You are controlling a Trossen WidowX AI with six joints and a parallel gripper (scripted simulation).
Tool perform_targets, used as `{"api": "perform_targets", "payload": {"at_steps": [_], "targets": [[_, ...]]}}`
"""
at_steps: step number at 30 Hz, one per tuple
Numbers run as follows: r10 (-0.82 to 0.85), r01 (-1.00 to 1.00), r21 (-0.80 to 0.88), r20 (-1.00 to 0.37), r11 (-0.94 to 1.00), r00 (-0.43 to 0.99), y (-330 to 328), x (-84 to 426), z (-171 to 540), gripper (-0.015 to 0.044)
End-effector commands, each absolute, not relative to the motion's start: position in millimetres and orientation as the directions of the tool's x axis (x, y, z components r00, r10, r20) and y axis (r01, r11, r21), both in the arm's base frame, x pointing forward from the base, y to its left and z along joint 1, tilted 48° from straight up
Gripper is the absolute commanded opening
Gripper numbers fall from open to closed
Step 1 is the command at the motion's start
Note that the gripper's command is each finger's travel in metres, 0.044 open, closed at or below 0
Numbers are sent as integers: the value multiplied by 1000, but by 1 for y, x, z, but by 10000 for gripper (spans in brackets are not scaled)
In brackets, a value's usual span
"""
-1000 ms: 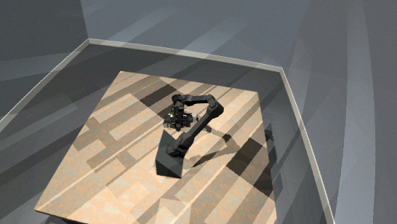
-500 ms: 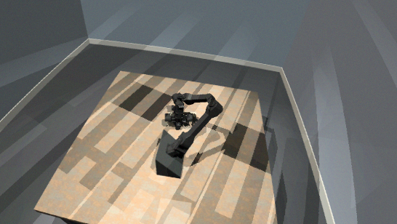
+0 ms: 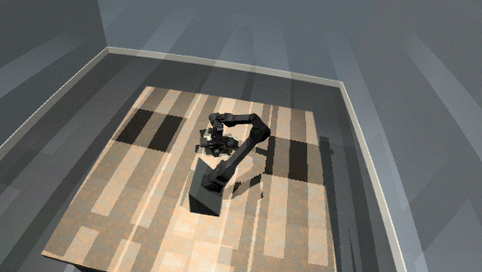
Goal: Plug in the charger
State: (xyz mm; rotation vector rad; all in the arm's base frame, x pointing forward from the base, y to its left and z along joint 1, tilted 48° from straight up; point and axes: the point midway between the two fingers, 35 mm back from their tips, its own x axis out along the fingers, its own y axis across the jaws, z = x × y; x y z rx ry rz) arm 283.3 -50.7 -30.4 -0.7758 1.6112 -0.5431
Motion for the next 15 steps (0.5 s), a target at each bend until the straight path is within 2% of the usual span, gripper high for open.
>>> {"api": "perform_targets", "payload": {"at_steps": [1,15], "targets": [[-742,-182,-723,-667,666,-68,-50,285,-30,0],[-742,-182,-723,-667,666,-68,-50,287,-29,0]]}}
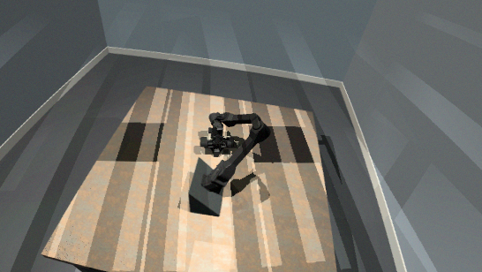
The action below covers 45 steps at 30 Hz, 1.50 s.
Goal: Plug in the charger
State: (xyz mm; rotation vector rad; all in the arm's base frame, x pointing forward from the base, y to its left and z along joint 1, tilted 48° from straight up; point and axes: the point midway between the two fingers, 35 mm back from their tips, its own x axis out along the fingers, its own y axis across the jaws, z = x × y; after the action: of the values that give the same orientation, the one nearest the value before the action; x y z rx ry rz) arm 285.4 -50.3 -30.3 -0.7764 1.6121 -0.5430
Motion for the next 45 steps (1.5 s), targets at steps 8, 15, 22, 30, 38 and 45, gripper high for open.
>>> {"api": "perform_targets", "payload": {"at_steps": [8,15,22,30,38,45], "targets": [[-742,-182,-723,-667,666,-68,-50,289,-30,0],[-742,-182,-723,-667,666,-68,-50,290,-30,0],[-742,-182,-723,-667,666,-68,-50,291,-30,0],[-742,-182,-723,-667,666,-68,-49,292,-30,0],[-742,-182,-723,-667,666,-68,-49,292,-30,0],[-742,-182,-723,-667,666,-68,-49,292,-30,0]]}}
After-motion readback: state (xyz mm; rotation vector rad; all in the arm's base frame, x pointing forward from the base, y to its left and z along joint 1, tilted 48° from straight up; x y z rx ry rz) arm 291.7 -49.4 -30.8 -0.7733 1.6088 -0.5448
